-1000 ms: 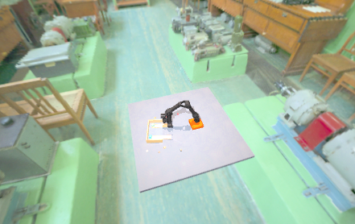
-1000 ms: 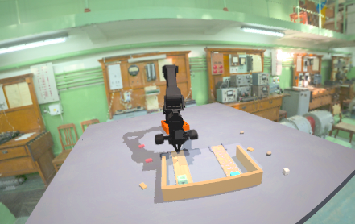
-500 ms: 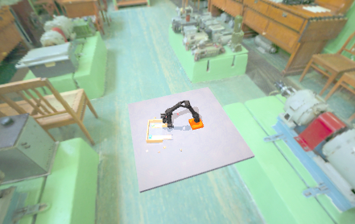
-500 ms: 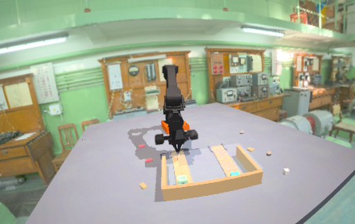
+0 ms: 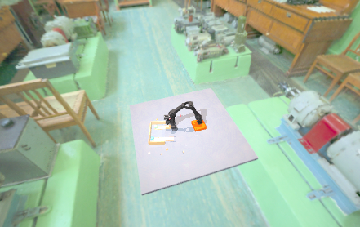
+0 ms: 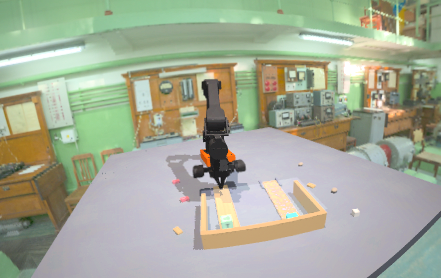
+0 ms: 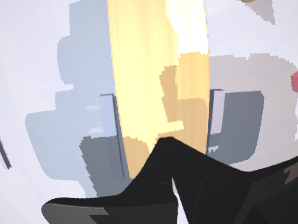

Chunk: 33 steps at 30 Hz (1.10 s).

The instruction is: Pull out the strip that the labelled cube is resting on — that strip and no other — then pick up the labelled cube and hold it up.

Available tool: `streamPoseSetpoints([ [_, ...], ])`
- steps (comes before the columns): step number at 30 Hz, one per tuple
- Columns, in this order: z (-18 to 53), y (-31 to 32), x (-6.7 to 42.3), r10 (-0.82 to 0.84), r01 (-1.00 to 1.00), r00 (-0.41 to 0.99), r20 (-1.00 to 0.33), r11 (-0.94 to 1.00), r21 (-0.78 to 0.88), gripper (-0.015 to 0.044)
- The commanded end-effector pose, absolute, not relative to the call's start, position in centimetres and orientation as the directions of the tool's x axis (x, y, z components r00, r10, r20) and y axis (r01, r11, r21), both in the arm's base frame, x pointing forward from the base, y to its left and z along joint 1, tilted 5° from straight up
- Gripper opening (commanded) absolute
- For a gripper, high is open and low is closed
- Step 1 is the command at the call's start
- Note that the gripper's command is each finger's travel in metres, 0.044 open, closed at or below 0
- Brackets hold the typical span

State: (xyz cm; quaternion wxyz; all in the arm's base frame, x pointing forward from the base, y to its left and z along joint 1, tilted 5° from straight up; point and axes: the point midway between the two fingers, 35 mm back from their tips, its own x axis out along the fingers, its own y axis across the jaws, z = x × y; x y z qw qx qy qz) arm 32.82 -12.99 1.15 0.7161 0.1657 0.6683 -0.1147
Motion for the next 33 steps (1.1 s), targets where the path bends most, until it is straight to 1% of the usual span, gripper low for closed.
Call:
streamPoseSetpoints([
  [1, 0.8, -12.7, 32.0, 0.058, 0.391, 0.067, -0.996, 0.917, 0.08, 0.0],
  [33, 0.4, -10.5, 27.5, 0.06, 0.391, 0.063, -0.996, 0.917, 0.08, 0.0],
])
